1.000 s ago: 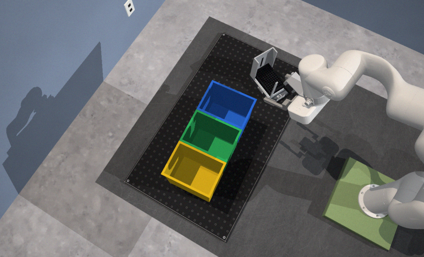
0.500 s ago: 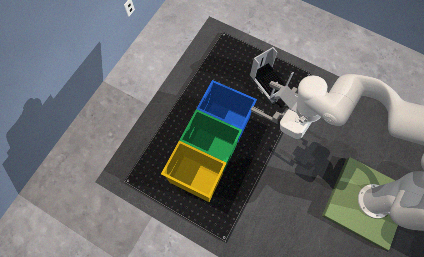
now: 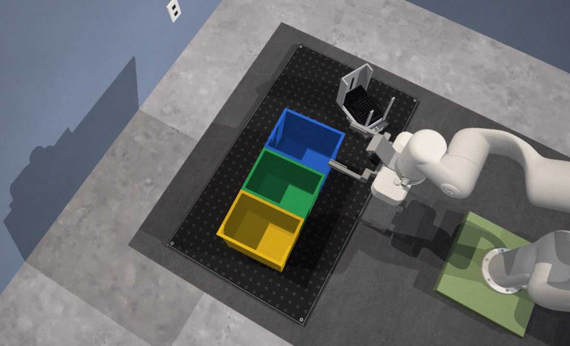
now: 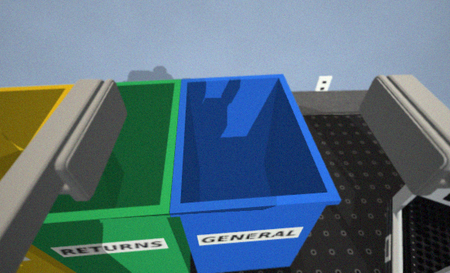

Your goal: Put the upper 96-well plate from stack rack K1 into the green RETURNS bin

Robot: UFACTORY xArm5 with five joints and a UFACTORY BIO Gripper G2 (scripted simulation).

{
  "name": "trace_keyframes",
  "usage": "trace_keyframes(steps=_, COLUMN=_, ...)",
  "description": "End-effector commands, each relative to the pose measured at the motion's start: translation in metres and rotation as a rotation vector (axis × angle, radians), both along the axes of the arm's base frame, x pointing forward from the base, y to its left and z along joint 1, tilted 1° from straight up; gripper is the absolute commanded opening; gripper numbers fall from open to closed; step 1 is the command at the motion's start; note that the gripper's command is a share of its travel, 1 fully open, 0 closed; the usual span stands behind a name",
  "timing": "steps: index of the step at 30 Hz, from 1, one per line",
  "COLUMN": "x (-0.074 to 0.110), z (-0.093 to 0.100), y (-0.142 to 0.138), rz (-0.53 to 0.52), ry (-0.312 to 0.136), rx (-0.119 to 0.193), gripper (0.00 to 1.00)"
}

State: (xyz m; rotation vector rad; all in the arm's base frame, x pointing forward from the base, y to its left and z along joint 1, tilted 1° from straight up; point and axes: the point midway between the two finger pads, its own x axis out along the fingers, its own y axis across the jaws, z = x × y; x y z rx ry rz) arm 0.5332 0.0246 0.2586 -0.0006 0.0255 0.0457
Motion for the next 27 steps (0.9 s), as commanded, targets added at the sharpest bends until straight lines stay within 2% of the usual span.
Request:
trace_keyframes(steps=1, x=0.001, z=0.001, y=0.002, rz=0.003, ry=-0.013, rx=-0.002, gripper=0.37)
trace_keyframes(steps=6, x=0.001, z=0.001, y=0.002, rz=0.003, ry=-0.013, rx=-0.002, gripper=0.37)
trace_keyframes(steps=9, x=0.003, z=-0.002, y=-0.013, rz=-0.097, ry=-0.013, rx=-0.004, gripper=0.37)
trace_keyframes(steps=11, x=0.003, z=-0.002, y=-0.013, rz=-0.097, ry=-0.013, rx=-0.004, gripper=0.37)
trace_keyframes(steps=22, x=0.01, z=-0.014, y=-0.066, rz=-0.464, ry=-0.013, rx=-0.011, gripper=0.37)
trace_keyframes(steps=27, x=0.013, z=-0.018, y=-0.085, rz=-0.474, ry=-0.013, rx=-0.011, gripper=0.37)
